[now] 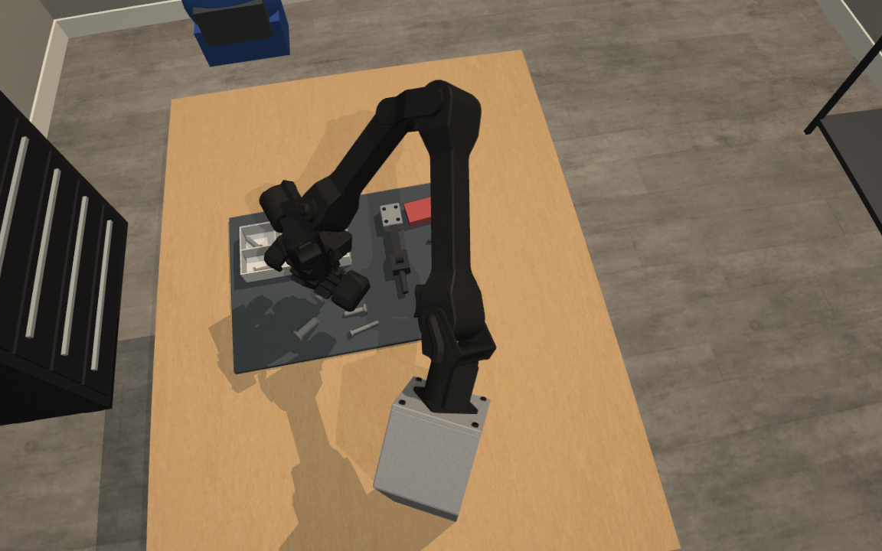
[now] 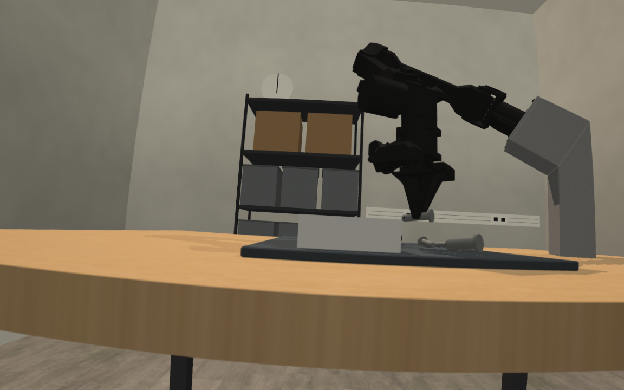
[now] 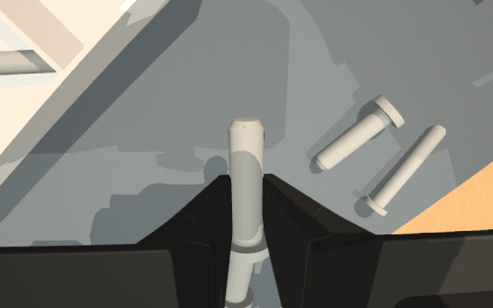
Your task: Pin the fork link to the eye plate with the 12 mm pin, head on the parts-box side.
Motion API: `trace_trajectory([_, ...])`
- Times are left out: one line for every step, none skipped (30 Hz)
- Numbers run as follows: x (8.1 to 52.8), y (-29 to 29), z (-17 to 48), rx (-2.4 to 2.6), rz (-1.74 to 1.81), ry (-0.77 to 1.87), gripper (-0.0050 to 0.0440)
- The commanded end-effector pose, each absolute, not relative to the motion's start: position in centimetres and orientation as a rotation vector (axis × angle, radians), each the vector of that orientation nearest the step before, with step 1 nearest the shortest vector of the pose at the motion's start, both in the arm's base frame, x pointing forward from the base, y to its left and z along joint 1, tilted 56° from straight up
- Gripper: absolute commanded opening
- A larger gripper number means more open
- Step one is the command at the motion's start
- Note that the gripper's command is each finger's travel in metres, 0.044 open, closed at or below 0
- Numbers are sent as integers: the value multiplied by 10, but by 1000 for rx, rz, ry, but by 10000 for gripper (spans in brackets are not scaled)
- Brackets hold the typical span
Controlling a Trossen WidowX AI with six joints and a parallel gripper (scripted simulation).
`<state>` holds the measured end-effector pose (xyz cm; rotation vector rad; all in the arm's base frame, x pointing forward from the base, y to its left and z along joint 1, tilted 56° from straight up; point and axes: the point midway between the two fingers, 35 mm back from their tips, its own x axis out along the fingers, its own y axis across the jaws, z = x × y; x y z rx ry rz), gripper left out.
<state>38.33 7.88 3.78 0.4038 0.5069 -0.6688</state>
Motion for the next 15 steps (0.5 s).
trace_trajectory([383,80,43,413,-664,497,-50])
trace_trajectory([383,80,43,413,-664,497,-50])
trace_trajectory([383,80,43,413,-664,497,-50])
trace_trajectory([383,80,43,413,-664,497,-50])
trace_trajectory([383,80,43,413,-664,497,-50])
trace_trajectory([383,80,43,413,-664,497,-50])
trace_trajectory([383,80,43,413,-664,497,-50])
trace_trajectory([383,80,43,413,-664,497,-50])
trace_trajectory([383,79,45,422,-665,493,-50])
trace_trajectory([383,76,46,443,-672,489,-50])
trace_trajectory([384,72,50,486,-684,475,-50])
trace_trajectory([385,65,57,555,-703,450,-50])
trace_trajectory([385,65,57,555,-703,450,-50])
trace_trajectory([385,65,57,555,-703,450,-50])
trace_trajectory([388,57,68,653,-726,412,-50])
